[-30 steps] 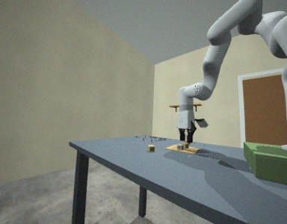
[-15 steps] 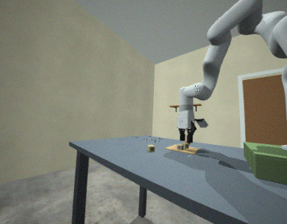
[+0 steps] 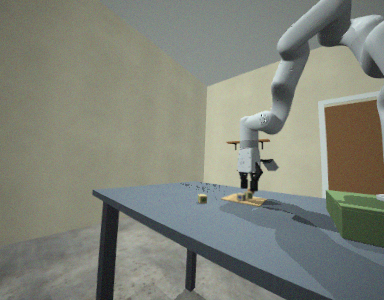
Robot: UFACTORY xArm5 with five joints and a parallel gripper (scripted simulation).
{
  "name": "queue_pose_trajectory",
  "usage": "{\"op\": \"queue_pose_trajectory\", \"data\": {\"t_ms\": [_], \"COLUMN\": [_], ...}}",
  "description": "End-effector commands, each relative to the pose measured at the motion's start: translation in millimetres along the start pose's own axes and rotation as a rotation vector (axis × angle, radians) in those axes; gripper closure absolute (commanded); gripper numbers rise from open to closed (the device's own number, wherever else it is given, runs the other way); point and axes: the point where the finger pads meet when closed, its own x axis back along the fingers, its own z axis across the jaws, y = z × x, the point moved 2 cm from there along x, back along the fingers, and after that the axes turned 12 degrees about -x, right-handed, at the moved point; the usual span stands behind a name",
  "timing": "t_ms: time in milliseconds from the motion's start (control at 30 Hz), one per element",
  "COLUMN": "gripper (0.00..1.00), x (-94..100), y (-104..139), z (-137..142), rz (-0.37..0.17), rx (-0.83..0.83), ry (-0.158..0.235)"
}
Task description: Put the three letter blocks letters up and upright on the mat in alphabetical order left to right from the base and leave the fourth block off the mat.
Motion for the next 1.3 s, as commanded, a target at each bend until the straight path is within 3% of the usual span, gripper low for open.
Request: {"op": "queue_pose_trajectory", "data": {"t_ms": [0, 300, 933, 1267], "gripper": [0.37, 0.37, 0.37, 0.37], "x": [1.0, -1.6, -26.8, -28.4], "y": [1, 1, 1, 1], "z": [-1, -1, -1, -1], "rz": [-0.002, -0.002, -0.002, -0.002], "rx": [0.0, 0.0, 0.0, 0.0], "ry": [-0.002, -0.002, -0.002, -0.002]}}
